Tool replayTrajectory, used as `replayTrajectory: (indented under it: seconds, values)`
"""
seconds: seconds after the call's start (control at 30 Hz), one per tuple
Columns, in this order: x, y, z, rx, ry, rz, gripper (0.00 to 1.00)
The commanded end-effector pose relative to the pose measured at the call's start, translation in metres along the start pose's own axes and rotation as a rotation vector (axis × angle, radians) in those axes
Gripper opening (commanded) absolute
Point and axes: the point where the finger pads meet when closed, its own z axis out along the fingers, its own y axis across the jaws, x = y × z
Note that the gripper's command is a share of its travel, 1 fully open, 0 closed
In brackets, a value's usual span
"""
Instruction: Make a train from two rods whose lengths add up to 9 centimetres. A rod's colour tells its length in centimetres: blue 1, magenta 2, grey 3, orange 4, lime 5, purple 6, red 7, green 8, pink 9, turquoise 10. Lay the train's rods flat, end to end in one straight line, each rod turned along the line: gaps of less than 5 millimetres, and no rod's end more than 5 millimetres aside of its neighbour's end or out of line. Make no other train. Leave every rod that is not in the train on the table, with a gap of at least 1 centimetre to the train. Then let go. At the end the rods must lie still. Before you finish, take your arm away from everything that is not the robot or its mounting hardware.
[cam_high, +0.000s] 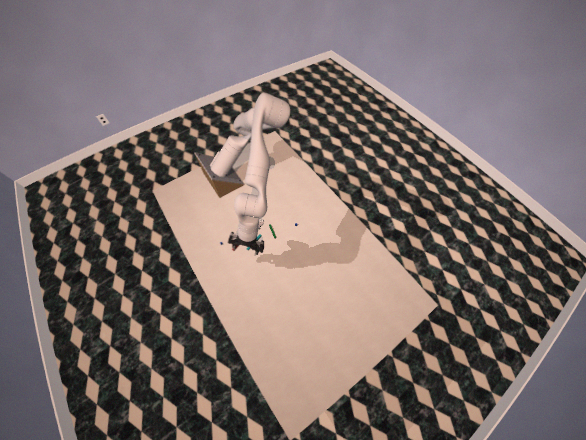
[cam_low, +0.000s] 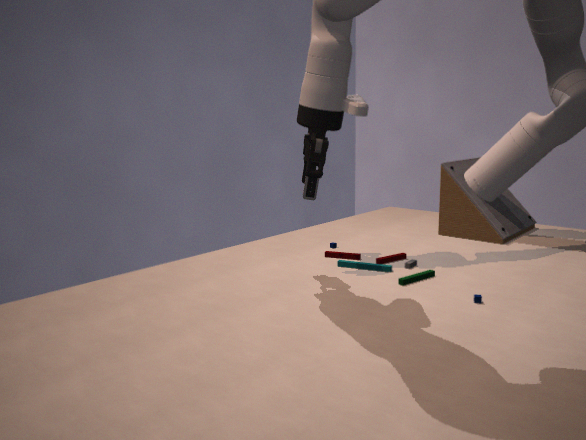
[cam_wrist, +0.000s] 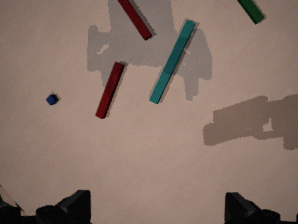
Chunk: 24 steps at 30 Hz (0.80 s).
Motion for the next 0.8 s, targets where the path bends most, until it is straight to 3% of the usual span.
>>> replayTrajectory:
  seconds: [0.0,0.37,0.77]
  values:
    - [-0.006,-0.017,-0.020,-0.038,0.002,0.032,1.00]
    - [0.030,-0.025,-0.063,-0.146,0.130,-0.025,1.00]
    - [0.037,-0.027,-0.073,-0.169,0.152,-0.040,1.00]
